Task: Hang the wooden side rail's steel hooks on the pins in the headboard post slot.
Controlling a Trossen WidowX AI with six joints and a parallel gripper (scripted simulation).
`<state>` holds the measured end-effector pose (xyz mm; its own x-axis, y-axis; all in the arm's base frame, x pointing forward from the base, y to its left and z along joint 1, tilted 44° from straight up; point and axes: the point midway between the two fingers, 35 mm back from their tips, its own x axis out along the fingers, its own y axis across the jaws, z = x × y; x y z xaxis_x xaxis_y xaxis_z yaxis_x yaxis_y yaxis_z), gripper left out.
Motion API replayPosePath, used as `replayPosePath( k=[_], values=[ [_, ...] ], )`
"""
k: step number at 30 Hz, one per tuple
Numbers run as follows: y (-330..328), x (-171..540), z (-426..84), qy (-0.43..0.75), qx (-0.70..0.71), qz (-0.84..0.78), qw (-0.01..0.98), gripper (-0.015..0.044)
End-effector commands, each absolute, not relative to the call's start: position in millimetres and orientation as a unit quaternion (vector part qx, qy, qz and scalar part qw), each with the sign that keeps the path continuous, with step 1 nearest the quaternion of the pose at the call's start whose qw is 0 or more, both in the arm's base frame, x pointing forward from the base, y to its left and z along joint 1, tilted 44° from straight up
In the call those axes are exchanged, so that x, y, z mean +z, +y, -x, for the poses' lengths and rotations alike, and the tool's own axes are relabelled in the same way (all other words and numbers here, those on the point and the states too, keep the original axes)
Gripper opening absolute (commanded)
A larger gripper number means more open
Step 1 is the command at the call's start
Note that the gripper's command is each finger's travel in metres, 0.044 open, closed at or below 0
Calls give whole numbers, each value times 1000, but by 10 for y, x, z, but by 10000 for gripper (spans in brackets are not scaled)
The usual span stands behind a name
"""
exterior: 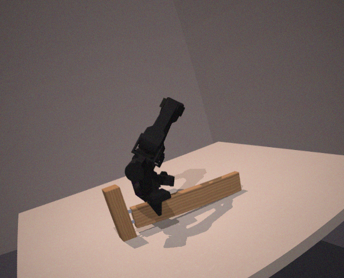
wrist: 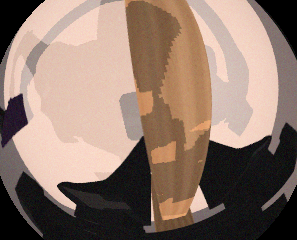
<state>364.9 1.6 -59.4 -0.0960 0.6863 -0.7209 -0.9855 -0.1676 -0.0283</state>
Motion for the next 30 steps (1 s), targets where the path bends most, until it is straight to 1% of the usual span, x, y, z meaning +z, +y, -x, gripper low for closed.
replayPosePath(
  k=[1,30],
  values=[
    [-44,-576,-3678,243,694,312,601,0],
    [-64,-603,-3676,243,694,312,601,0]
  ],
)
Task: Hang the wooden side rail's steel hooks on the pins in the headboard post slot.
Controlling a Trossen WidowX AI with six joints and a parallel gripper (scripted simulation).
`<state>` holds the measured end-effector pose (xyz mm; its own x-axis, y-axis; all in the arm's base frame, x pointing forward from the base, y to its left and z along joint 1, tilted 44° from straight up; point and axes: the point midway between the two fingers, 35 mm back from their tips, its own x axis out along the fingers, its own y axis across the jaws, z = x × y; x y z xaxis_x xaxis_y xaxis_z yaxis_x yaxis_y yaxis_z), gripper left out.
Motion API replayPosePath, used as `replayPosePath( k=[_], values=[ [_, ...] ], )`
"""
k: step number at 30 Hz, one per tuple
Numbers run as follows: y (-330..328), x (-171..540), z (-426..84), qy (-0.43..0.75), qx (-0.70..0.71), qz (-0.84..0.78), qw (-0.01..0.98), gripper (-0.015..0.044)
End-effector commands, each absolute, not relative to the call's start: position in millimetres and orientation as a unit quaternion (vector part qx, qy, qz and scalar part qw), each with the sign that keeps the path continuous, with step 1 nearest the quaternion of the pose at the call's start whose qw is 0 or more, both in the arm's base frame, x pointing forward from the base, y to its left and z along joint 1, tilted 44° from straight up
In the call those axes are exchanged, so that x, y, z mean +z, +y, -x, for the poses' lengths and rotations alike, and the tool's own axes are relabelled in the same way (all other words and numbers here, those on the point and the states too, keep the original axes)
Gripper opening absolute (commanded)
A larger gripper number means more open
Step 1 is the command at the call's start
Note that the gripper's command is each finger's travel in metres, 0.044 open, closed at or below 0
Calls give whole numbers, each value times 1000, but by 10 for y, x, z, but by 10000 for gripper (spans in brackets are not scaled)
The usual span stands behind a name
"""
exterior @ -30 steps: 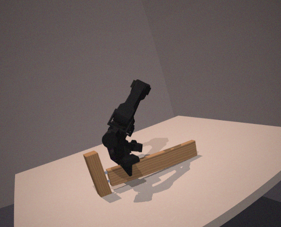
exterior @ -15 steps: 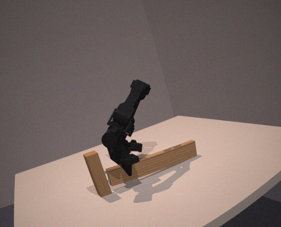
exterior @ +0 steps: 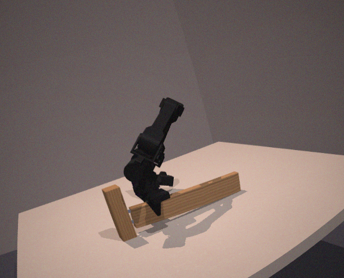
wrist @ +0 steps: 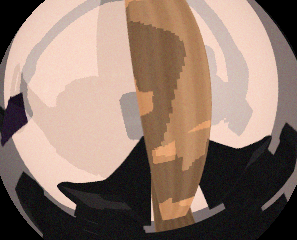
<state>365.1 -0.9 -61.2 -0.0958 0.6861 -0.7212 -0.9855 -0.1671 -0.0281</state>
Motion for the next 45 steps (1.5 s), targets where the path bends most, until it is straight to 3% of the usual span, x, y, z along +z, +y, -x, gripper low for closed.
replayPosePath(
  k=[1,45],
  values=[
    [-65,-603,-3677,243,694,312,601,0],
    [-96,-631,-3689,243,694,312,601,0]
  ],
)
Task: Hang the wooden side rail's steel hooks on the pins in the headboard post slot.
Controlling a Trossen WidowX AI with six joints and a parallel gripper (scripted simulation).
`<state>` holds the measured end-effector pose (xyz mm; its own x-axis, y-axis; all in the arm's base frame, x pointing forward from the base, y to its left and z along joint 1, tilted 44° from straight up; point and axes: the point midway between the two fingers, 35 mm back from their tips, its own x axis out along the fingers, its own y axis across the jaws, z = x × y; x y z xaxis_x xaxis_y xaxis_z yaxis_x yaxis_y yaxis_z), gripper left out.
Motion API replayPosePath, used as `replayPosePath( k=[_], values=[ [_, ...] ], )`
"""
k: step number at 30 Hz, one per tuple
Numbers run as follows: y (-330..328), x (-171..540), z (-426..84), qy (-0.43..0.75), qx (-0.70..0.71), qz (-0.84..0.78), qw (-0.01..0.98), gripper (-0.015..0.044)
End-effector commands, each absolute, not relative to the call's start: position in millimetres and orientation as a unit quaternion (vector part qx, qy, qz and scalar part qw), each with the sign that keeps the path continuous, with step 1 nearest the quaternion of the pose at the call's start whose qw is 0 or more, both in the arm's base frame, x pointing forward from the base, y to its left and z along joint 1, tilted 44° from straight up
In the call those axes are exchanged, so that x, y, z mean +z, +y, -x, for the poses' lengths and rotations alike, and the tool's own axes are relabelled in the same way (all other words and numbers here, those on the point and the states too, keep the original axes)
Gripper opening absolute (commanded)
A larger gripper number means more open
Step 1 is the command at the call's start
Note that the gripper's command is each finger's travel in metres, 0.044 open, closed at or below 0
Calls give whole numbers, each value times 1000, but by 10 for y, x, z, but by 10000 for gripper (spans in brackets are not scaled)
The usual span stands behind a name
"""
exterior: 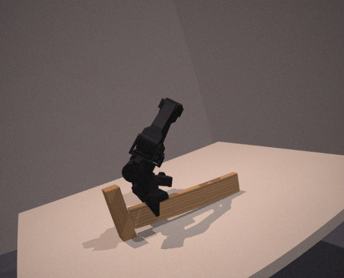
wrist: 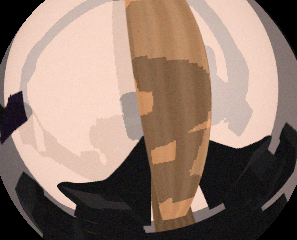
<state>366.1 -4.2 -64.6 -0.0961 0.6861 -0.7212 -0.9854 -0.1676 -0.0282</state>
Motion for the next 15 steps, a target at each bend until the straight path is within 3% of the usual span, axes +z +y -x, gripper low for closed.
replayPosePath(
  k=[1,15],
  values=[
    [-97,-631,-3690,243,694,312,601,0],
    [-114,-631,-3695,243,694,312,601,0]
  ],
)
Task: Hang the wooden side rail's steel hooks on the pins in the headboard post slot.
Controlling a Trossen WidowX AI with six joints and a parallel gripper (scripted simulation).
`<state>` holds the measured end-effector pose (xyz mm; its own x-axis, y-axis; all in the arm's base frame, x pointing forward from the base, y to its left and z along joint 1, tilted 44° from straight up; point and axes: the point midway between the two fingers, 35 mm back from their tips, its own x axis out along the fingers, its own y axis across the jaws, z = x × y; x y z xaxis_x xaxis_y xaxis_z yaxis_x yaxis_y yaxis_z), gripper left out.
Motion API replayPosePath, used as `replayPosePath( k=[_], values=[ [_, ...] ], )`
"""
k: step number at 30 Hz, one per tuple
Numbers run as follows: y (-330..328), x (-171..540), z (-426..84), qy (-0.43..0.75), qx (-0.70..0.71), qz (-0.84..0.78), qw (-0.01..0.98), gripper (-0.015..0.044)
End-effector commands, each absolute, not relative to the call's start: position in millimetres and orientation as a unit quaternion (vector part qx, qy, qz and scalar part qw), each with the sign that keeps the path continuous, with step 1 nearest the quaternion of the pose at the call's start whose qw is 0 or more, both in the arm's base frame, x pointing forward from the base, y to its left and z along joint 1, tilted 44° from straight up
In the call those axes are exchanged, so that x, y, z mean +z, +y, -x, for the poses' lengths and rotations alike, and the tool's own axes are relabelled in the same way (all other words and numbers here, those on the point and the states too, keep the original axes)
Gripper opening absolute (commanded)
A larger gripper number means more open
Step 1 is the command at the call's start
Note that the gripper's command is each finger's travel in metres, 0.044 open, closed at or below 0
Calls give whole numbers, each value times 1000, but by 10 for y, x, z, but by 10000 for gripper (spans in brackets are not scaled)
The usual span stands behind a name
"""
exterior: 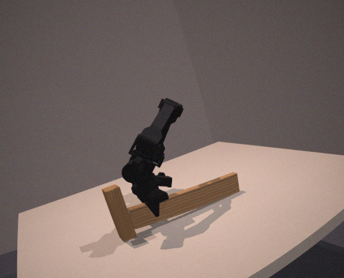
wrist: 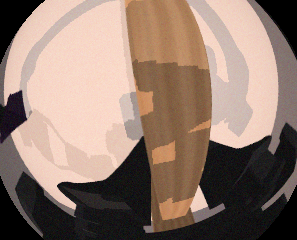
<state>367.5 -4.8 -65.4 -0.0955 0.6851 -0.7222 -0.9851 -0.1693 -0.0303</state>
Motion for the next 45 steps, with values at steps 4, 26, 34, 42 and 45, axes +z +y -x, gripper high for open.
replayPosePath(
  k=[4,26,34,42,45],
  values=[
    [-121,-631,-3691,243,694,312,601,0],
    [-128,-662,-3678,243,694,312,601,0],
    [-127,-671,-3685,243,694,312,601,0],
    [-118,-680,-3684,243,694,312,601,0],
    [-114,-684,-3684,243,694,312,601,0]
  ],
)
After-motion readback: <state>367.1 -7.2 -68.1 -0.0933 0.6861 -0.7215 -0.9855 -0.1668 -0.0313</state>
